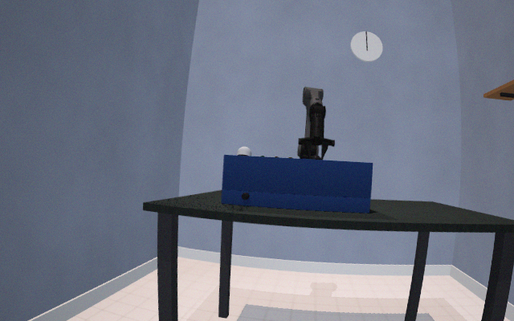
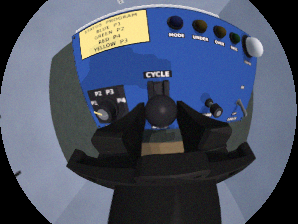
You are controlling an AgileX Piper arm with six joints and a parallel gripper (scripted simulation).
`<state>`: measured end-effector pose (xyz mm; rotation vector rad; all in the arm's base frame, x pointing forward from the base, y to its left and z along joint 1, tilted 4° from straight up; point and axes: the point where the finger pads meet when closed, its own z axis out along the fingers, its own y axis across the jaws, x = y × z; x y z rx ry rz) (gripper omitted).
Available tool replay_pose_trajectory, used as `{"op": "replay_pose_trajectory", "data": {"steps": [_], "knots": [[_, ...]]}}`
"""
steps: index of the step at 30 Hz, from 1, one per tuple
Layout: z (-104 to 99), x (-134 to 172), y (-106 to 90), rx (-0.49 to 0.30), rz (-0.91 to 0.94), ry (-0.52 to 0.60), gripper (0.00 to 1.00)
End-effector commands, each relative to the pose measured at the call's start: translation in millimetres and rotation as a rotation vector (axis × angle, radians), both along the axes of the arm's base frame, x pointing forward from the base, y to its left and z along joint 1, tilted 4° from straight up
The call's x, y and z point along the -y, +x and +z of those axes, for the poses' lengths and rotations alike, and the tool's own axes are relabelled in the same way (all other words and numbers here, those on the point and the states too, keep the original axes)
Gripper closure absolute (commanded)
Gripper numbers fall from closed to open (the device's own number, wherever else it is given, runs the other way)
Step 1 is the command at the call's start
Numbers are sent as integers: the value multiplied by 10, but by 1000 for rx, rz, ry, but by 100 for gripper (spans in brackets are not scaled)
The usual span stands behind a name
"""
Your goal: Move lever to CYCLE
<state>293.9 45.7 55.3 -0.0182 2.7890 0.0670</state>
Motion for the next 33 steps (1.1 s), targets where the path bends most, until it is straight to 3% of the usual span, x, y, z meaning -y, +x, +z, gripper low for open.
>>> {"op": "replay_pose_trajectory", "data": {"steps": [1, 33], "knots": [[-3, 1, -1, -6, 0, 0, 100], [-7, 0, 42, -5, 0, 0, 100]]}}
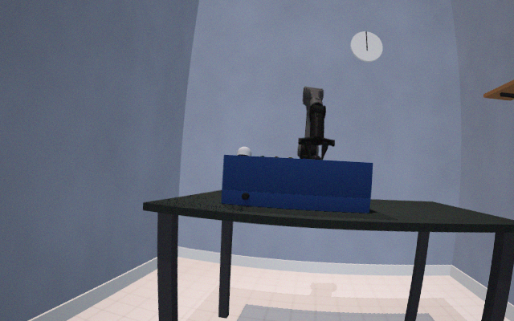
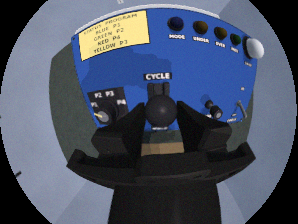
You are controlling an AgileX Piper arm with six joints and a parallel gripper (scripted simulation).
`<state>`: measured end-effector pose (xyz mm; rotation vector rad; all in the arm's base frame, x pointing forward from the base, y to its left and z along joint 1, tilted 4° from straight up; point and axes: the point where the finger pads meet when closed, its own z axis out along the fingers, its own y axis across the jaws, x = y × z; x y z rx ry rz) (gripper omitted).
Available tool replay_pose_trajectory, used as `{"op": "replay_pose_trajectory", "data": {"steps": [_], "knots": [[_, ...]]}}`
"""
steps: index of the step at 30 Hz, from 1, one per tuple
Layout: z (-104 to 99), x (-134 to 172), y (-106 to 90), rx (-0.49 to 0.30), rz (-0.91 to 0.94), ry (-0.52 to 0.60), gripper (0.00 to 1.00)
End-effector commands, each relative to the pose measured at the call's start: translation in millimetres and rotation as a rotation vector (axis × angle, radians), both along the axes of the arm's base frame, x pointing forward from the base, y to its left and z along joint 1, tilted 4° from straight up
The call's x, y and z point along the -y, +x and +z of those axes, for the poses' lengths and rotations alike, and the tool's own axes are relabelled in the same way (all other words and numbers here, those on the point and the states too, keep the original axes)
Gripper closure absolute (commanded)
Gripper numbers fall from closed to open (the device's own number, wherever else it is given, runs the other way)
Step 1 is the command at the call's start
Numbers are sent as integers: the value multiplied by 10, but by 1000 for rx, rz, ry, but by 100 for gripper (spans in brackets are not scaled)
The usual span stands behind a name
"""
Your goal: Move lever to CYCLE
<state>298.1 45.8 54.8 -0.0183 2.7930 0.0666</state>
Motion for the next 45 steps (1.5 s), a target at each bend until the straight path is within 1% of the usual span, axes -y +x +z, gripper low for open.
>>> {"op": "replay_pose_trajectory", "data": {"steps": [1, 2, 22, 26, 31, 33, 42, 45], "knots": [[-2, 1, 0, -2, 0, 0, 100], [-2, 1, 0, -2, 0, 0, 6], [-2, 1, 0, -2, 0, 0, 6], [29, 3, -11, -2, 0, 0, 6], [183, 11, -66, -2, 0, 0, 6], [183, 11, -66, -2, 0, 0, 6], [646, 34, -233, -2, 0, 0, 6], [770, 41, -278, -2, 0, 0, 6]]}}
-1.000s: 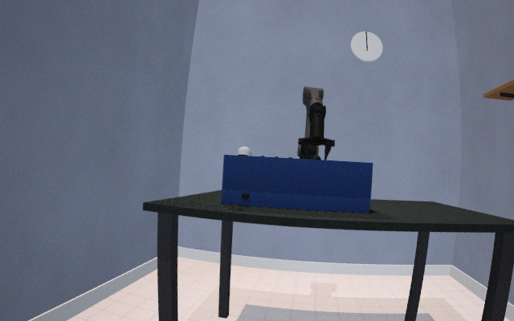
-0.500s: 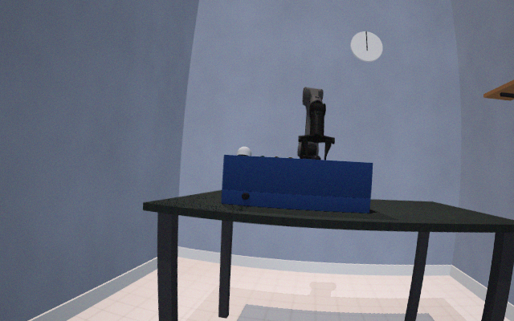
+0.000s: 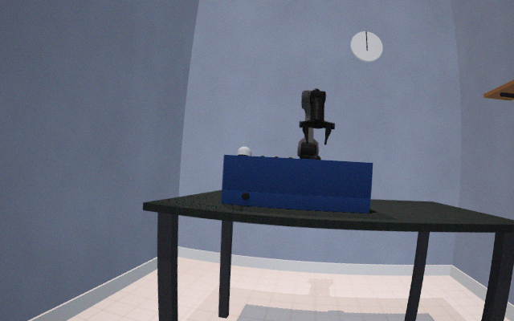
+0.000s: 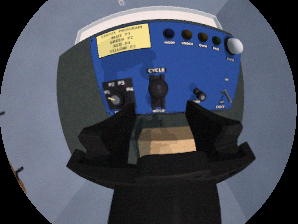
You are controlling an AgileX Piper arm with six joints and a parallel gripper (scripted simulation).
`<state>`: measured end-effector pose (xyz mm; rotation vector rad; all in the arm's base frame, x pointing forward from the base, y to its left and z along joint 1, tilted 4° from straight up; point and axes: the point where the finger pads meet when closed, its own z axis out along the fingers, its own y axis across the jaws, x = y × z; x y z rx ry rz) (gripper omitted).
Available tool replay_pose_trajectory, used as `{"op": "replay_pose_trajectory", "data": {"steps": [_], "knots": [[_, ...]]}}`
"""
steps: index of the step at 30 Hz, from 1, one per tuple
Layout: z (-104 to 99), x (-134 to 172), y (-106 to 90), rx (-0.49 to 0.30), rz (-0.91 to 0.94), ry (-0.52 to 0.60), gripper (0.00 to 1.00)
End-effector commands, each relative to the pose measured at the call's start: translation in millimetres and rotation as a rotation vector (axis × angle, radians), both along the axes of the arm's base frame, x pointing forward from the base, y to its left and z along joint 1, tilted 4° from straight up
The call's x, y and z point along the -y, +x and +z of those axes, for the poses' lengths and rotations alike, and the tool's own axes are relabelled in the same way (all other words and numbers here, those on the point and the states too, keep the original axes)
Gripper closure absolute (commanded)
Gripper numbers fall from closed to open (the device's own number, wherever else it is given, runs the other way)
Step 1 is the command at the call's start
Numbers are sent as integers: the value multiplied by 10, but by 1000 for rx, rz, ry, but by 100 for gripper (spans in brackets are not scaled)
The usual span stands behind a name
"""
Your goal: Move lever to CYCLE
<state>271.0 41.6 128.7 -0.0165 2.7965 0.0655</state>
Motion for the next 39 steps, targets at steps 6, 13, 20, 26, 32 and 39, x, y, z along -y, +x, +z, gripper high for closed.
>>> {"op": "replay_pose_trajectory", "data": {"steps": [6, 13, 20, 26, 32, 39], "knots": [[122, 3, -39, 2, 1, 1, 6], [139, 4, -45, 2, 1, 1, 0], [139, 4, -45, 2, 1, 1, 0], [139, 4, -45, 2, 1, 1, 0], [139, 4, -45, 2, 1, 1, 0], [139, 4, -45, 2, 1, 1, 0]]}}
